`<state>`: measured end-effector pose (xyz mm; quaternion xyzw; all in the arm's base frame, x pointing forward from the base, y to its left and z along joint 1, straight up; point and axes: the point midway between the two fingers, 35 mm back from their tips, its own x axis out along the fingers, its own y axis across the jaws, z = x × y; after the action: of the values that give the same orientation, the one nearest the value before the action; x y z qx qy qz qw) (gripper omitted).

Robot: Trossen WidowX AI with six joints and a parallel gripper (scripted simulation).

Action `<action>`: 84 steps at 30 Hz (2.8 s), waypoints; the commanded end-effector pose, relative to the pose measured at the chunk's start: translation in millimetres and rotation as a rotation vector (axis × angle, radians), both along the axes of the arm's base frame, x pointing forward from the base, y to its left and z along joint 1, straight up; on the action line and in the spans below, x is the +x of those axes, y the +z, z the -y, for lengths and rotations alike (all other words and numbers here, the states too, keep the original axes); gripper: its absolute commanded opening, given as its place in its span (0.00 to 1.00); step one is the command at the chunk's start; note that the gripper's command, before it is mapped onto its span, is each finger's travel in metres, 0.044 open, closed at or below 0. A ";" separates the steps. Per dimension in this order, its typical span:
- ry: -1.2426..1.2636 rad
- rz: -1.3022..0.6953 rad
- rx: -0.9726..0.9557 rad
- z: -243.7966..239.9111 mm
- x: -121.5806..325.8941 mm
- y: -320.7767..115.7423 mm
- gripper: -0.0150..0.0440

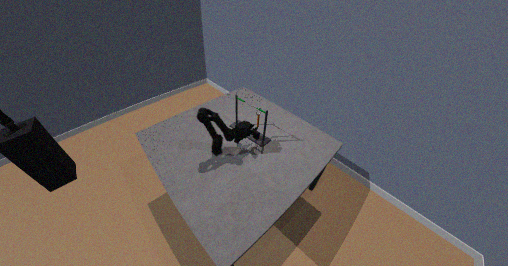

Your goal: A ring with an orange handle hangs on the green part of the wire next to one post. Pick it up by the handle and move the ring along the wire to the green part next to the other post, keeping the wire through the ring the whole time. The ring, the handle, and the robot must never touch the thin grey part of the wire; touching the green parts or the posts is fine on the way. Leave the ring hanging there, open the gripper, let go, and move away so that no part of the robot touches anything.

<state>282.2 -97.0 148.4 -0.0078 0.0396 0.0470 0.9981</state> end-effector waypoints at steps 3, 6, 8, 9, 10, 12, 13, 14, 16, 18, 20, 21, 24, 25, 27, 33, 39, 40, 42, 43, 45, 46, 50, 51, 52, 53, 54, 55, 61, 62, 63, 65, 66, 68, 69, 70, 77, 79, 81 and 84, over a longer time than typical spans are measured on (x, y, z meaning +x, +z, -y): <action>-0.004 0.005 -0.002 1.3 10.4 2.4 0.53; -0.004 0.006 -0.002 1.1 14.9 2.2 0.53; -0.004 0.006 -0.002 0.9 17.9 2.1 0.53; -0.004 0.006 -0.002 0.7 19.5 2.0 0.53; -0.004 0.006 -0.002 0.6 21.0 2.0 0.53; -0.004 0.006 -0.002 0.3 24.1 1.8 0.53; -0.004 0.007 -0.002 0.1 25.6 1.6 0.53; -0.004 0.007 -0.002 -0.1 27.1 1.5 0.53; -0.004 0.007 -0.001 -0.5 30.2 1.2 0.53; -0.004 0.008 -0.001 -1.0 33.3 0.9 0.53; -0.004 0.008 -0.001 -1.6 36.4 0.6 0.53; -0.004 0.008 -0.001 -1.9 38.0 0.4 0.53; -0.004 0.009 -0.001 -2.8 42.6 -0.3 0.53; -0.004 0.009 -0.001 -3.1 44.2 -0.5 0.53; -0.004 0.010 -0.001 -3.8 47.2 -1.0 0.53; -0.004 0.011 0.000 -6.1 55.6 -2.5 0.53; -0.004 0.012 0.000 -7.1 59.0 -3.2 0.53; -0.004 0.012 0.000 -7.1 59.0 -3.2 0.53; -0.004 0.012 0.000 -7.1 59.0 -3.2 0.53; -0.004 0.012 0.000 -7.1 59.0 -3.2 0.53; -0.004 0.012 0.000 -7.1 59.0 -3.2 0.53; -0.004 0.012 0.000 -7.1 59.0 -3.2 0.53; -0.004 0.012 0.000 -7.1 59.0 -3.2 0.53; -0.004 0.012 0.000 -7.1 59.0 -3.2 0.53; -0.004 0.012 0.000 -7.1 59.0 -3.2 0.53; -0.004 0.012 0.000 -7.1 59.0 -3.2 0.53; -0.004 0.012 0.000 -7.1 59.0 -3.2 0.53; -0.004 0.012 0.000 -7.1 59.0 -3.2 0.53; -0.004 0.012 0.000 -7.1 59.0 -3.2 0.53; -0.004 0.012 0.000 -7.1 59.0 -3.2 0.53; -0.004 0.012 0.000 -7.1 59.0 -3.2 0.53; -0.004 0.012 0.000 -7.1 59.0 -3.2 0.53; -0.004 0.012 0.000 -7.1 59.0 -3.2 0.53; -0.004 0.012 0.000 -7.1 59.0 -3.2 0.53; 0.001 0.010 -0.001 -8.0 58.4 -4.0 0.48; 0.001 0.010 -0.001 -8.0 58.4 -4.0 0.44; 0.001 0.010 -0.001 -8.0 58.4 -4.0 0.12; 0.001 0.010 -0.001 -8.0 58.4 -4.0 0.04; 0.001 0.010 -0.001 -8.0 58.4 -4.0 0.00; 0.001 0.010 -0.001 -8.0 58.4 -4.0 0.00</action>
<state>340.6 -88.9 144.4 -0.0086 0.0347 0.0475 0.9982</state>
